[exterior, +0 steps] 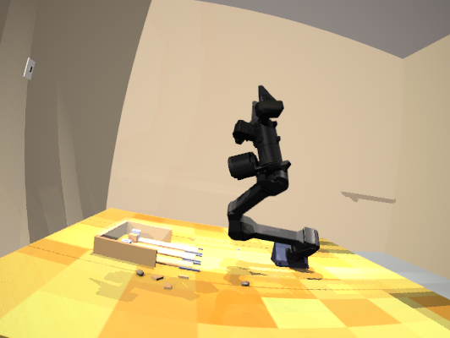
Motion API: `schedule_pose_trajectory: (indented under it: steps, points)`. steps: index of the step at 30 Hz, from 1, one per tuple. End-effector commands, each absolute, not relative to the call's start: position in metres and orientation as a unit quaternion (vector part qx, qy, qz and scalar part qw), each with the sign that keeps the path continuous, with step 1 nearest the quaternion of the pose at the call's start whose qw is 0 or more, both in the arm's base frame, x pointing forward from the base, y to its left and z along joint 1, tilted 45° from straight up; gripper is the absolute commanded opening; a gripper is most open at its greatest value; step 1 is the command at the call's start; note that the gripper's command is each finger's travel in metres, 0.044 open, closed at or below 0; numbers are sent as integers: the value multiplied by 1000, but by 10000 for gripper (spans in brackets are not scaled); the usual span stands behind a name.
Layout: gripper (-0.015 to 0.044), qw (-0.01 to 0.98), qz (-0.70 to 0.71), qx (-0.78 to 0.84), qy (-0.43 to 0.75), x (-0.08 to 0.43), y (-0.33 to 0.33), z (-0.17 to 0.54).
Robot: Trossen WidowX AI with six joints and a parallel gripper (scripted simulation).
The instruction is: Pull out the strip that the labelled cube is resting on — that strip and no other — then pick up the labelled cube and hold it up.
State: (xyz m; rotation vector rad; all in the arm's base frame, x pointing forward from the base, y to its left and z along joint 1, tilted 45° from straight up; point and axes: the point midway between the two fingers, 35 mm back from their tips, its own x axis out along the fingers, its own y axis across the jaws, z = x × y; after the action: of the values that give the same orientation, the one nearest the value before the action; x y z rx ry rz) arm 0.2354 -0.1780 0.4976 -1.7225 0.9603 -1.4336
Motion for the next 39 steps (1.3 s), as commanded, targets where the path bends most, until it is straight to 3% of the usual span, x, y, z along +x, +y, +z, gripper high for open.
schedule_pose_trajectory:
  steps: [1, 6, 19, 30, 39]
  points:
    - [400, 344, -553, -662, 370, 234, -178, 498]
    - [400, 310, -595, -633, 387, 192, -192, 513]
    - [400, 128, -774, -447, 430, -6, -172, 553]
    - [400, -100, -870, -286, 390, -115, -37, 559]
    - [400, -312, -871, -169, 340, -108, 99, 539]
